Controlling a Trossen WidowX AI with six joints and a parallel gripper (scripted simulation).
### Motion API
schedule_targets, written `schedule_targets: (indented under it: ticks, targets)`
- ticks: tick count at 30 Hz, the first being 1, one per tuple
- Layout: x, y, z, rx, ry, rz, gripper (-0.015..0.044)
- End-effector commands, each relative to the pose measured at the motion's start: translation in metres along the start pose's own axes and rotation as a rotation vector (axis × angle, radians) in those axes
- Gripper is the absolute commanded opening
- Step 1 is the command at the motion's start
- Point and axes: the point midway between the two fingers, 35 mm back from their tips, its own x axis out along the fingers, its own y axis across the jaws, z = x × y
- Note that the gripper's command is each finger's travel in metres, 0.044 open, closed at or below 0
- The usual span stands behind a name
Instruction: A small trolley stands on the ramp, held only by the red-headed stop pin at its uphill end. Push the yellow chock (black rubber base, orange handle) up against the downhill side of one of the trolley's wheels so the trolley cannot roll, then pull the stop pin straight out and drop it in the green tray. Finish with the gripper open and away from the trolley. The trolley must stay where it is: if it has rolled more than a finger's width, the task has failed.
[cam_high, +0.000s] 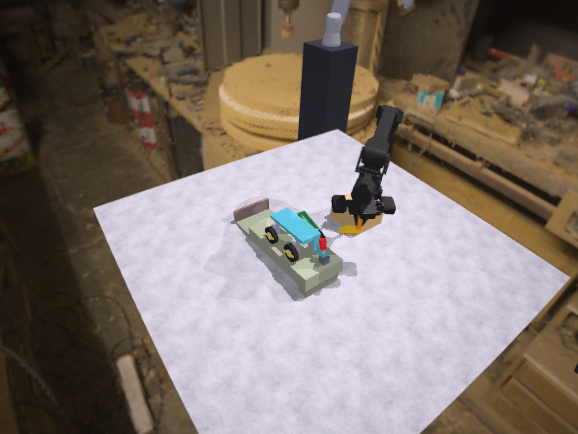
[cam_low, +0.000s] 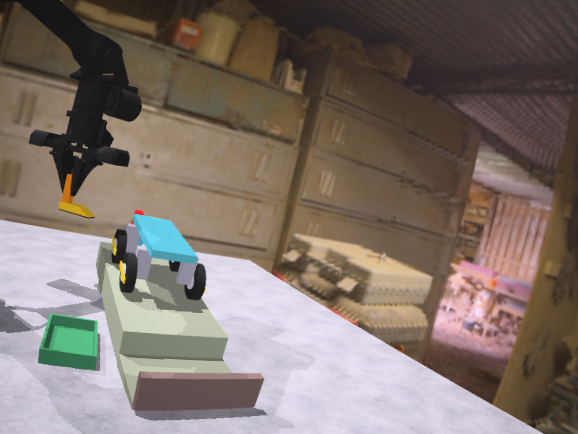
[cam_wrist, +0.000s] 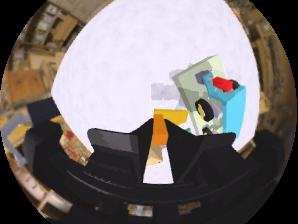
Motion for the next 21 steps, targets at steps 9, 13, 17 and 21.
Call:
schedule_targets:
  ticks: [9,13,17,21]
  targets:
    - [-0.0008,-0.0007,-0.0001,0.418,0.0,-0.005,0.0]
    - [-0.0008,-0.0007,-0.0001,0.553,-0.001,-0.006,0.0]
    - [-0.0008,-0.0006,-0.0001,0.688,-0.001,-0.006,0.0]
    - [-0.0008,-0.0006,-0.0001,0.823,-0.002,-0.006,0.0]
